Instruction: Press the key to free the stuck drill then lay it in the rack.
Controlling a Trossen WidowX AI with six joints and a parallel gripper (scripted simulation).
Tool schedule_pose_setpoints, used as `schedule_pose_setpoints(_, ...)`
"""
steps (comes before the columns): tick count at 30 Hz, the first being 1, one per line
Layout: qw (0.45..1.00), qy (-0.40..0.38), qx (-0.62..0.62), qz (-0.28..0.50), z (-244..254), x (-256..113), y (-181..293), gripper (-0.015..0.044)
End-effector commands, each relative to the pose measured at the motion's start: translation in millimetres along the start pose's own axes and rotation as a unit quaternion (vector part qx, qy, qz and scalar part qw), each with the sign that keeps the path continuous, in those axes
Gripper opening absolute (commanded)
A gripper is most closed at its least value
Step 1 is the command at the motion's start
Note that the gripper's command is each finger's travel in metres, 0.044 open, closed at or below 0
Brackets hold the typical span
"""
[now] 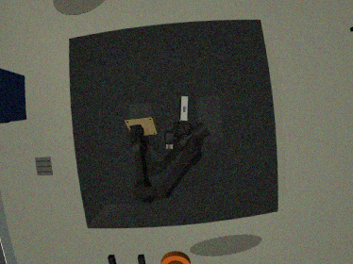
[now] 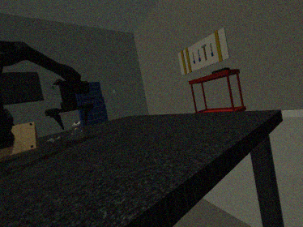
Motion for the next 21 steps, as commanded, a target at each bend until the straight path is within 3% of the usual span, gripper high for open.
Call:
schedule_pose_setpoints(1,1.000,0.000,0.006,0.003,2,2,1,0.0440)
schedule_pose_setpoints(21,1.000,0.001,0.006,0.003,1,23,-6,0.0440)
Point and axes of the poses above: the point midway between the two fingers, 35 mm back from their tips, its own x axis out along the fingers, its own z axis across the jaws, y = z × x, the point moved 10 cm from there along -x, back along the fingers, and after that the axes turned 4 degrees about x, right-handed, at the moved point
